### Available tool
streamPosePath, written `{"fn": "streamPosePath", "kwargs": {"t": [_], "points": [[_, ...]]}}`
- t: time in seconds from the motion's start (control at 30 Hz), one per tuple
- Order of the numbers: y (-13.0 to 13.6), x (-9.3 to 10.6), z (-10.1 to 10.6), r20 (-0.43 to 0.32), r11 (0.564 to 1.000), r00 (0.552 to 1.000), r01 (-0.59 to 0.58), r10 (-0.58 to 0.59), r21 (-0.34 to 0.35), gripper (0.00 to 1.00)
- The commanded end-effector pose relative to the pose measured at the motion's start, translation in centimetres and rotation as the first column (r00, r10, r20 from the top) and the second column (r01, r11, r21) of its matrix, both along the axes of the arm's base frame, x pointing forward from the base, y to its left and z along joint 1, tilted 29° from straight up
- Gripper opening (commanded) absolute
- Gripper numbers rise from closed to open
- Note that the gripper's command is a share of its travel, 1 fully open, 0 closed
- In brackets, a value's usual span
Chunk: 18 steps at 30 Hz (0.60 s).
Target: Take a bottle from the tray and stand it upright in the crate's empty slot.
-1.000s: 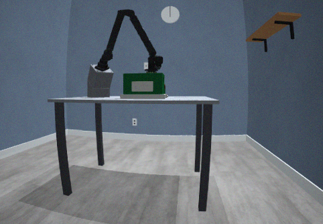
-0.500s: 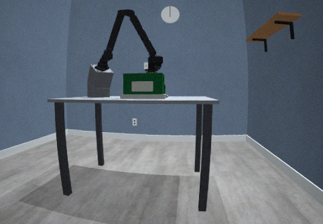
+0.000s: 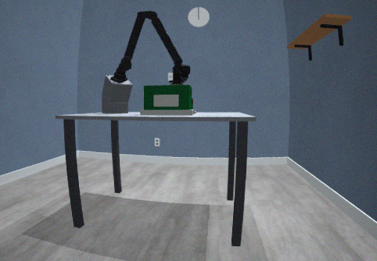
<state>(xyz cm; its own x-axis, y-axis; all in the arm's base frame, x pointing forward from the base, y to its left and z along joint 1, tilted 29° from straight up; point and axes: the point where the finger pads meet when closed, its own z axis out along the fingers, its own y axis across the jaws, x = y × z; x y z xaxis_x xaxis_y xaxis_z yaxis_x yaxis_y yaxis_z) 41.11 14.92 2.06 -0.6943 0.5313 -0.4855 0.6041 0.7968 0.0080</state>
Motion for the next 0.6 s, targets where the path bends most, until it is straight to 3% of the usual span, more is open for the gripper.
{"fn": "streamPosePath", "kwargs": {"t": [0.0,0.57], "points": [[0.1,-0.1,0.1,-0.009,1.0,1.0,-0.005,0.005,-0.008,0.0],[1.4,-0.1,2.6,0.027,1.0,1.0,-0.008,0.008,0.016,0.0]]}}
